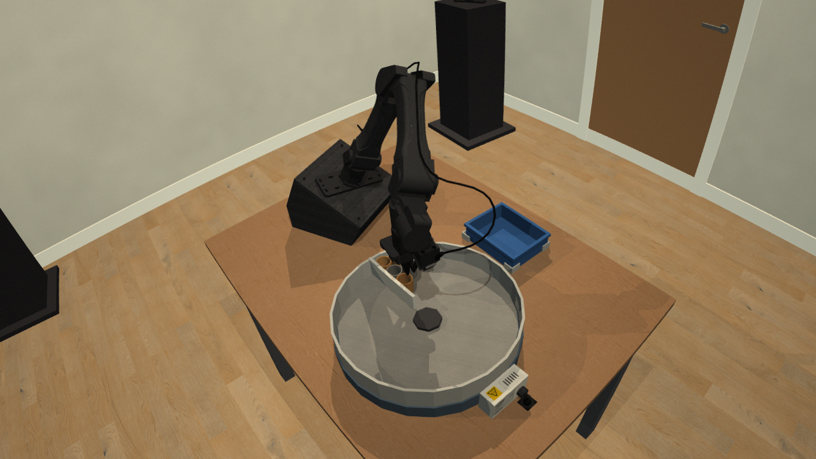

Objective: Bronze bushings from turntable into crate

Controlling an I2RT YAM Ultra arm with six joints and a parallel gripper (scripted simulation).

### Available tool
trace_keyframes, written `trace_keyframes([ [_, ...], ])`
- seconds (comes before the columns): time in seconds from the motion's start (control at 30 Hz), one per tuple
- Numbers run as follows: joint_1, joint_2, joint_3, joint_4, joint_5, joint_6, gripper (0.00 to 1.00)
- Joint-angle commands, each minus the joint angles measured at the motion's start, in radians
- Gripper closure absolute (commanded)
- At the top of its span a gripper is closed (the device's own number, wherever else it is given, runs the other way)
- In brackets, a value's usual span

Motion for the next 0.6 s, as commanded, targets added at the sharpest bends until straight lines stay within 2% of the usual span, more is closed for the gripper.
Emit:
trace_keyframes([
  [0.0, -0.017, -0.032, 0.025, 0.013, 0.007, 0.003, 0.85],
  [0.57, -0.018, -0.032, 0.003, 0.012, 0.005, -0.002, 0.85],
])
